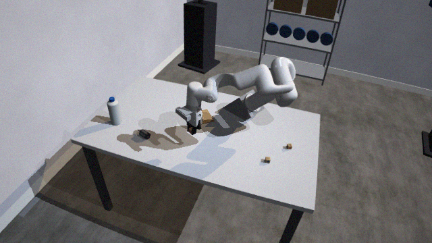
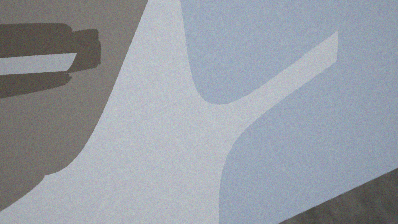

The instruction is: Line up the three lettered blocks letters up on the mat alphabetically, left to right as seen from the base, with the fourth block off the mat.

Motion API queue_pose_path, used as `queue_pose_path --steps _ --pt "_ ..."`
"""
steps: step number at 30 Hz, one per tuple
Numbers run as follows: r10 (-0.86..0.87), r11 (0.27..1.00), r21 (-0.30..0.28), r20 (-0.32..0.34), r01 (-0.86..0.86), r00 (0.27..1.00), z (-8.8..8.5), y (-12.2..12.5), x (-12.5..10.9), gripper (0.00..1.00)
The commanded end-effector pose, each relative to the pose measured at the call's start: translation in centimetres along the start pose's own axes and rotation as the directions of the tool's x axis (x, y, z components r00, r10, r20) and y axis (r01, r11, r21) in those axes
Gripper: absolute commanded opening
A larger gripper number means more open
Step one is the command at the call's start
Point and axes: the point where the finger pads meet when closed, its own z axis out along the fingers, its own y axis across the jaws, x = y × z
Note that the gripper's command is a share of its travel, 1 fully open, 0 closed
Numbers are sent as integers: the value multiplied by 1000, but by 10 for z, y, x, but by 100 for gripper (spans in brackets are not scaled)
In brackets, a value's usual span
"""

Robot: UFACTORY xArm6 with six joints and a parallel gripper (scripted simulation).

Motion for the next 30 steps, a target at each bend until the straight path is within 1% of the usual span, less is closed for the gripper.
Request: queue_pose_path --steps 1,8,10,11,16,25,27,28,30 --pt "137 990 -7 -2 -137 991 -3 19 -10 23" --pt "289 957 -9 -2 -289 957 -3 39 -23 23" --pt "289 957 -9 -2 -289 957 -3 39 -23 23" --pt "350 937 -10 -2 -350 937 -2 47 -29 23" --pt "441 897 -10 -2 -441 897 -2 59 -39 23" --pt "610 792 -11 -1 -610 792 -1 82 -59 23" --pt "610 792 -11 -1 -610 792 -1 82 -59 23" --pt "661 751 -11 0 -661 751 -1 89 -66 23" --pt "687 726 -11 0 -687 726 0 92 -70 23"
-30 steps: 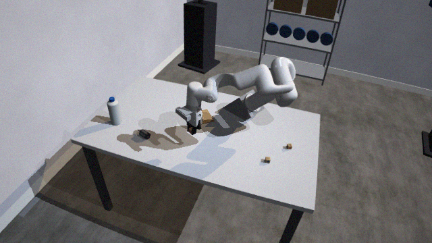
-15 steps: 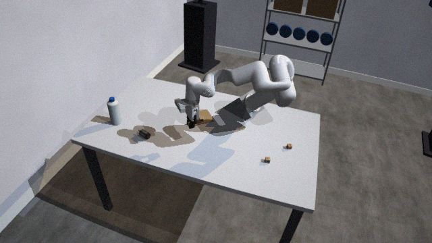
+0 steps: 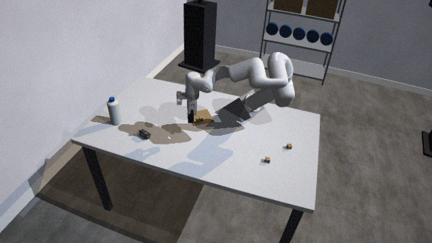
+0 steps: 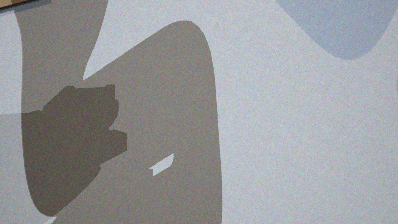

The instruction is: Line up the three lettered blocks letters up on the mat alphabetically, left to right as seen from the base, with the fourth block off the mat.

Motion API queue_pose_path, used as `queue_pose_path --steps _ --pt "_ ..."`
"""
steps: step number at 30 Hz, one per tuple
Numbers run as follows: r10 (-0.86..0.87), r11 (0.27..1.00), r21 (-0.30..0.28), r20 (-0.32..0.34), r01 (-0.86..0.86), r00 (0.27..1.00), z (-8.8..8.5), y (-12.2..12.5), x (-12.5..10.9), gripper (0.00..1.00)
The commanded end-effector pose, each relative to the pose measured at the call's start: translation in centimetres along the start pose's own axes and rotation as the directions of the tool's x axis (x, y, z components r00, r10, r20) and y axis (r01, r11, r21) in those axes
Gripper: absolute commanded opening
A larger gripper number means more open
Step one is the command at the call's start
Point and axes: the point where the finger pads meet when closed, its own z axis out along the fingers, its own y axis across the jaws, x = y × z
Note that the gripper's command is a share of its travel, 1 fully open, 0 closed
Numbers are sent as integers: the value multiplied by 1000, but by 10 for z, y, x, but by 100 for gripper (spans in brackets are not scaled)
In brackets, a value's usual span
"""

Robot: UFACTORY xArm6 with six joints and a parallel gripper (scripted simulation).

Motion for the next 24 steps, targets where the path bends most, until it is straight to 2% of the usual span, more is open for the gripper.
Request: queue_pose_path --steps 1,12,14,15,24 --pt "137 991 -3 -2 -137 991 -1 20 -1 23" --pt "372 928 -3 4 -372 928 2 55 -8 23" --pt "372 928 -3 4 -372 928 2 55 -8 23" --pt "432 902 -3 6 -432 902 2 64 -11 23" --pt "593 805 -4 12 -593 805 5 89 -19 23"
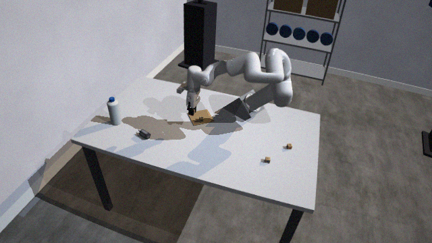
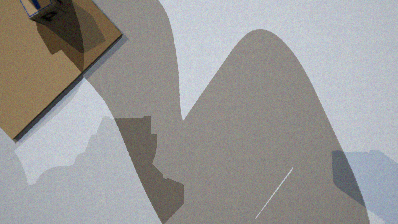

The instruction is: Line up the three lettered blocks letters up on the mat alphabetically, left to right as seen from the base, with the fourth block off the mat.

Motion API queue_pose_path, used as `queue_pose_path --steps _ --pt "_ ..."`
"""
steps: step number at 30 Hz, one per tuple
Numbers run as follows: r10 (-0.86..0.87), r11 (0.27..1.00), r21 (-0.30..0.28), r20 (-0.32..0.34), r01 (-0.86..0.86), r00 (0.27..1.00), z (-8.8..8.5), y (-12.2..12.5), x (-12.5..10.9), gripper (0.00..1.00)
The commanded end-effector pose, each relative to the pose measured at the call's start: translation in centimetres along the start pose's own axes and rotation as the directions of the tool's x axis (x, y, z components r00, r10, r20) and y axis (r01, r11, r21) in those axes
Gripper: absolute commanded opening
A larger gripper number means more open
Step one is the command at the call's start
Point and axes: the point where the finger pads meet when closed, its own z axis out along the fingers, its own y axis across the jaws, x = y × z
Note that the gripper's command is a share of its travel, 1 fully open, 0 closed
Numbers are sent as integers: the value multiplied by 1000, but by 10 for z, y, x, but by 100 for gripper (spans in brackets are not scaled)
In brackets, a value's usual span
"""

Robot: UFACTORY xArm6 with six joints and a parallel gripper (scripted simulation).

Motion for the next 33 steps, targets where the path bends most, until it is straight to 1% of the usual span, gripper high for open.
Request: queue_pose_path --steps 1,5,7,8,14,22,24,25,33 --pt "138 990 -1 0 -138 990 0 18 5 23" --pt "224 975 -1 4 -224 975 2 30 7 23" --pt "224 975 -1 4 -224 975 2 30 7 23" --pt "287 958 -2 7 -287 958 3 39 8 23" --pt "401 916 -3 13 -401 916 5 55 10 23" --pt "556 831 -8 22 -556 831 10 79 10 23" --pt "556 831 -8 22 -556 831 10 79 10 23" --pt "609 793 -11 26 -609 793 11 87 10 23" --pt "731 682 -19 34 -731 681 16 109 9 23"
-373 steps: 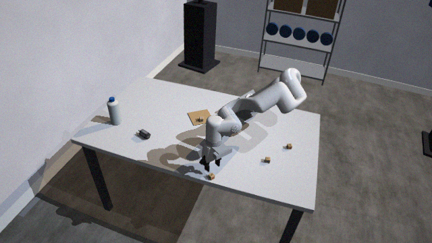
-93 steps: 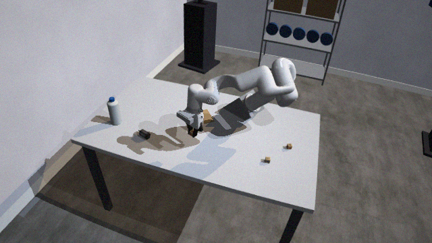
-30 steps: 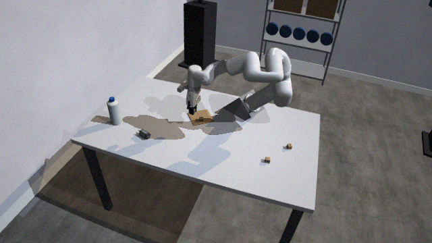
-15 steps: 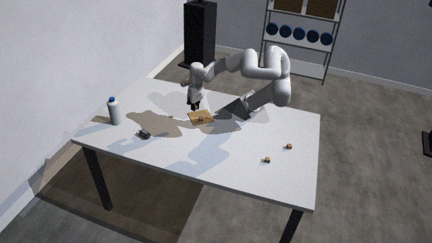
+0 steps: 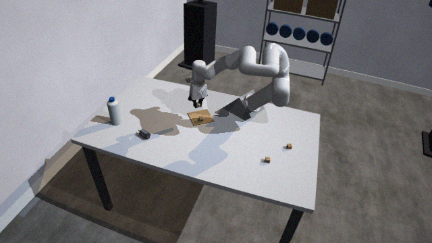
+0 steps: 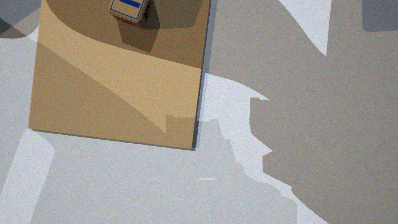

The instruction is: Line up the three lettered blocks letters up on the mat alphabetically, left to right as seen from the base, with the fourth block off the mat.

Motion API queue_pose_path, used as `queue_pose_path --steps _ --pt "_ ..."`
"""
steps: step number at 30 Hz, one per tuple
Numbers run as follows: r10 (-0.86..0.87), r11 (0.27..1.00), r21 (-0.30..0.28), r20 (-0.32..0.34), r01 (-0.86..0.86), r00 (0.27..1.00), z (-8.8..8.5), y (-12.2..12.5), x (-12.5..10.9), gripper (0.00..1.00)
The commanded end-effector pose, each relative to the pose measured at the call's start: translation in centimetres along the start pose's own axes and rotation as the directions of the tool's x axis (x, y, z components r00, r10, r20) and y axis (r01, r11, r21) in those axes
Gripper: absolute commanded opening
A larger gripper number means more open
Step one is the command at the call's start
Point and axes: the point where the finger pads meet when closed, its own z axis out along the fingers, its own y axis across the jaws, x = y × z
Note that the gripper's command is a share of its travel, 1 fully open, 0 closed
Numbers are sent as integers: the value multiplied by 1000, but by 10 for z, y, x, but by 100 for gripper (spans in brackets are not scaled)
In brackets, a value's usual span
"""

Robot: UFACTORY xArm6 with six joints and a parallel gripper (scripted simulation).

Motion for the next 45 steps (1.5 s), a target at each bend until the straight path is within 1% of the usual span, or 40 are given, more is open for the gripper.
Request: queue_pose_path --steps 1,6,8,14,33,36,40,42,45 --pt "138 990 -2 4 -138 990 1 13 11 23" --pt "245 969 -6 12 -245 969 5 24 19 23" --pt "245 969 -6 12 -245 969 5 24 19 23" --pt "343 939 -11 18 -343 939 8 35 26 23" --pt "352 936 -12 19 -352 936 9 36 26 23" --pt "352 936 -11 18 -352 936 14 36 26 23" --pt "352 936 -11 18 -352 936 27 36 26 23" --pt "352 936 -11 18 -352 936 27 36 26 23" --pt "352 936 -11 18 -352 936 41 36 26 23"
